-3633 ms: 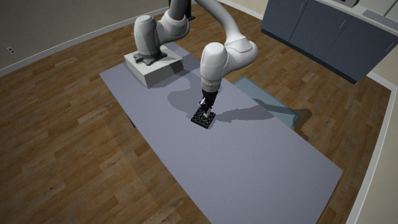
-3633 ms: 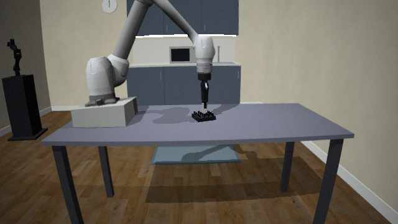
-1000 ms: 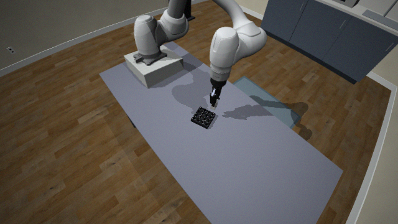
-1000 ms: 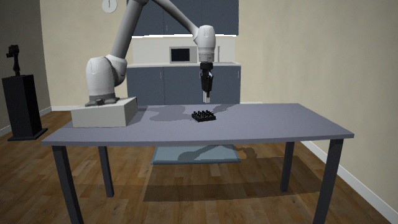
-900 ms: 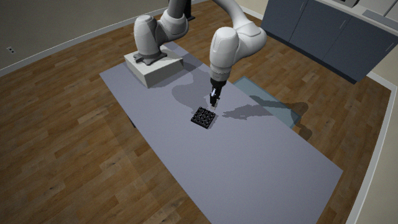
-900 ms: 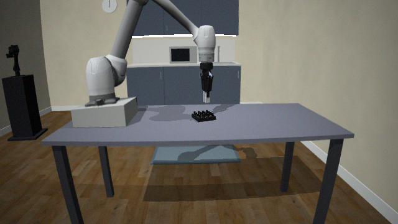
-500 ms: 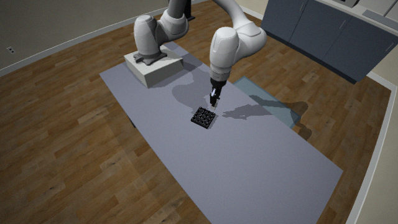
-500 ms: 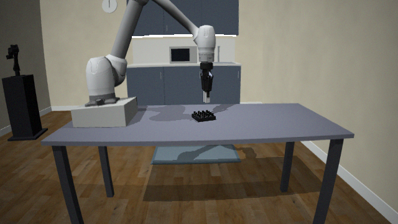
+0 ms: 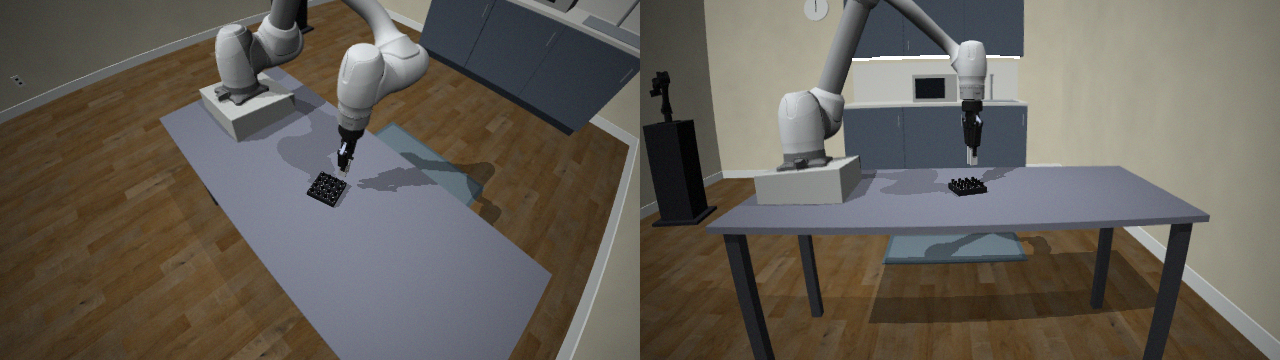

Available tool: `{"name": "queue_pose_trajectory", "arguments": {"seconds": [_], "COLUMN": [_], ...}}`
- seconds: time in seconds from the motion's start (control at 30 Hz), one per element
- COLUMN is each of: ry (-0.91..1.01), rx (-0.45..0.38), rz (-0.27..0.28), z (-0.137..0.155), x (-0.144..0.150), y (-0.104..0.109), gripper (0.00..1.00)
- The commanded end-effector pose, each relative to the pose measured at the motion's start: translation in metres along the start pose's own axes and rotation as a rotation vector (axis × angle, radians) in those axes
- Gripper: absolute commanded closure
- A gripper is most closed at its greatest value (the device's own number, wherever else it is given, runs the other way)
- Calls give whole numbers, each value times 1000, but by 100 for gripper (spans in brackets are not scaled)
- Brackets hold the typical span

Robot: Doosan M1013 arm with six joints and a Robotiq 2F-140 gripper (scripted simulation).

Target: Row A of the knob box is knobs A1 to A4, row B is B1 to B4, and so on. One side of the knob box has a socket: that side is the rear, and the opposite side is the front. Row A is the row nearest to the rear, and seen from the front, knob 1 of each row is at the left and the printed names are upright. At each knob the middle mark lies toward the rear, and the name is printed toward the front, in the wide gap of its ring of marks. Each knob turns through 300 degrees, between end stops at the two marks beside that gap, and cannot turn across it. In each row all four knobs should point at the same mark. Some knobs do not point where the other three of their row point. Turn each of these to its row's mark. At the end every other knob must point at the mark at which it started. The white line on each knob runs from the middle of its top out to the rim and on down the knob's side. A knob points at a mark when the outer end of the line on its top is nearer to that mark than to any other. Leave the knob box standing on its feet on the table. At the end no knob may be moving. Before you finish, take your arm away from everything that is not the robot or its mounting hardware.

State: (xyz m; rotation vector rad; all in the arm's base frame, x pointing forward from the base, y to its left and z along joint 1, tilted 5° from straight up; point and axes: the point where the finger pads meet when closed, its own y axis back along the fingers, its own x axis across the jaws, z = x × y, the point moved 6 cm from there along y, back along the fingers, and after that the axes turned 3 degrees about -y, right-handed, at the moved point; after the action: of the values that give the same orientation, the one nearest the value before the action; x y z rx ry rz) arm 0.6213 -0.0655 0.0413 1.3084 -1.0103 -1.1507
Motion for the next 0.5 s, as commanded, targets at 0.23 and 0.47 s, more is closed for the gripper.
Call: {"name": "queue_pose_trajectory", "arguments": {"seconds": [0.23,0.47], "ry": [5,7], "rx": [0,0], "rz": [0,-1], "z": [0,0], "x": [0,0], "y": [-3,-7], "gripper": [88,88]}}
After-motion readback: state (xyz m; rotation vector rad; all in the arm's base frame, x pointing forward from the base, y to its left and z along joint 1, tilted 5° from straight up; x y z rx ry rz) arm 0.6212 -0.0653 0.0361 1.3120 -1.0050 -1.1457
